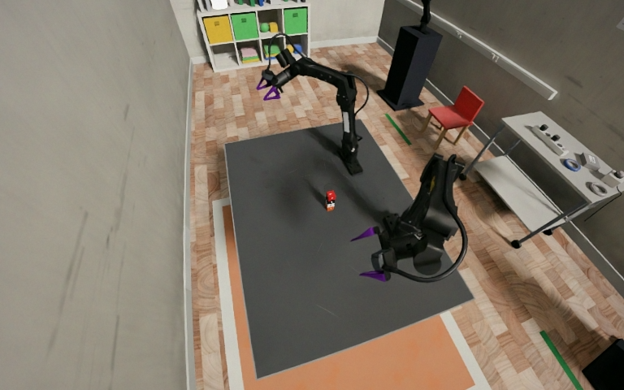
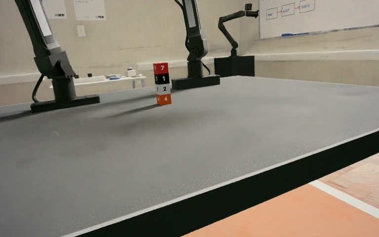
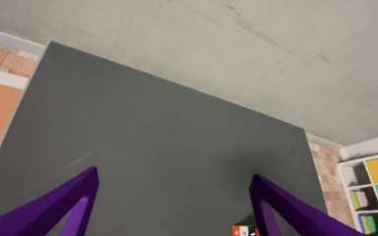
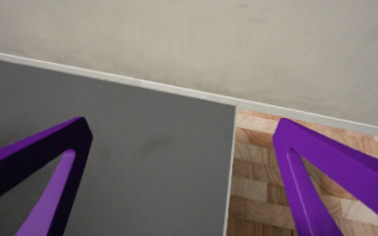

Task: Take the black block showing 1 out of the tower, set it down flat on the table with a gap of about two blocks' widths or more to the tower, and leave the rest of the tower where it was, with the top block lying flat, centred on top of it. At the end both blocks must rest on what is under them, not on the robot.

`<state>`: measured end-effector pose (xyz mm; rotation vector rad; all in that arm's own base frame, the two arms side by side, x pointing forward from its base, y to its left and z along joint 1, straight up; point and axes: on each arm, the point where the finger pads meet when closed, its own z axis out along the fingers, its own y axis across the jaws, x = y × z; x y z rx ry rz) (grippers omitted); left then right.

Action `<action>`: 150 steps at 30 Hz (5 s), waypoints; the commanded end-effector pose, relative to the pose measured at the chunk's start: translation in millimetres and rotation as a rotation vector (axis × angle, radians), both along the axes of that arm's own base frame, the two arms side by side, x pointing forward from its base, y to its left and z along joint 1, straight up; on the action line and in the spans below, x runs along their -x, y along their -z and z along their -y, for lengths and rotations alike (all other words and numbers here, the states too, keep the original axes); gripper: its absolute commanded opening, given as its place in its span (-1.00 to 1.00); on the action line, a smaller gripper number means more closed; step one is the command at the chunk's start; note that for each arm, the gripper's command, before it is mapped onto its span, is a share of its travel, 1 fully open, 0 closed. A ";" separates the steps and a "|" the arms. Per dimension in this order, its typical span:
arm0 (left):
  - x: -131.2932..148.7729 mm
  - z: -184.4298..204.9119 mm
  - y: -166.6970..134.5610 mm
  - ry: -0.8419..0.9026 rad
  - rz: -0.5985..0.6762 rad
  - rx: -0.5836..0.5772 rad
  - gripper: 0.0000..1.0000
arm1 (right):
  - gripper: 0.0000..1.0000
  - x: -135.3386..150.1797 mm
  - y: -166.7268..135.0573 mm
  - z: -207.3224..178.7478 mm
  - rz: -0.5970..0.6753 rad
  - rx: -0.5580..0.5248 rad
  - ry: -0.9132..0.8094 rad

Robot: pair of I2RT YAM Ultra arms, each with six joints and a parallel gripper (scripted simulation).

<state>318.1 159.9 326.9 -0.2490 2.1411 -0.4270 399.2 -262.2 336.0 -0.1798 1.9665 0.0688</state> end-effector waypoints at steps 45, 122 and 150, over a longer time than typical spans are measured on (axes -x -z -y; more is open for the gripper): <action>-63.3 141.8 128.4 0.713 -0.182 -0.902 1.00 | 1.00 0.5 -4.8 -0.7 0.009 0.010 -0.001; 132.0 392.9 243.9 1.850 0.384 -3.060 1.00 | 1.00 0.5 -4.8 -0.7 0.009 0.010 -0.001; 106.5 412.9 241.6 1.918 0.034 -1.830 0.11 | 1.00 94.2 -59.2 -282.0 -0.061 0.024 -0.215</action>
